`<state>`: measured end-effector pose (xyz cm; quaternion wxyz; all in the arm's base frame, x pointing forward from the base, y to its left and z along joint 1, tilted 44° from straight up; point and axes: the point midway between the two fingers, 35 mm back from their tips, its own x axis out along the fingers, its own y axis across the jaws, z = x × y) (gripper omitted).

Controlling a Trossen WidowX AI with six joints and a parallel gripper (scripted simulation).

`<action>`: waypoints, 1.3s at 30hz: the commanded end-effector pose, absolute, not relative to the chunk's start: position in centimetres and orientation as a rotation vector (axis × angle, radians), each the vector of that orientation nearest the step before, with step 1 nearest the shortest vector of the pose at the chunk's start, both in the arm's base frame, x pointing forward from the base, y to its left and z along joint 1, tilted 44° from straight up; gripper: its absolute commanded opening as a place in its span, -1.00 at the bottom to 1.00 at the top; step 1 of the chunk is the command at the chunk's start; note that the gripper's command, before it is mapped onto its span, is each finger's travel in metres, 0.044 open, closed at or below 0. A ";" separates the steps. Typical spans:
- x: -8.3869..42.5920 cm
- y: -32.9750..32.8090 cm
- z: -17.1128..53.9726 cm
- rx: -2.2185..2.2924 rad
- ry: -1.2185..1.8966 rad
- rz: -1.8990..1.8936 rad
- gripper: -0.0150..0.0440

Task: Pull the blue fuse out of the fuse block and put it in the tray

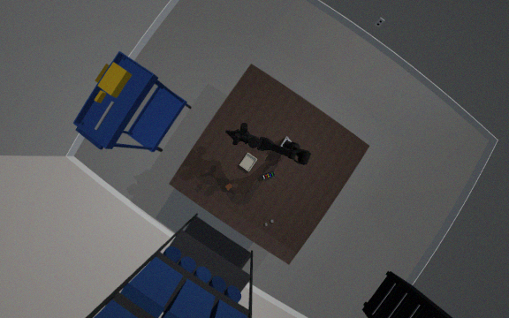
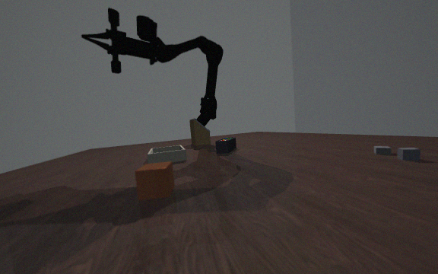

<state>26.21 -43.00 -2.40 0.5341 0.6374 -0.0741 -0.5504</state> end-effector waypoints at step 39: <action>32.1 -2.3 -1.1 0.098 1.265 0.627 -0.26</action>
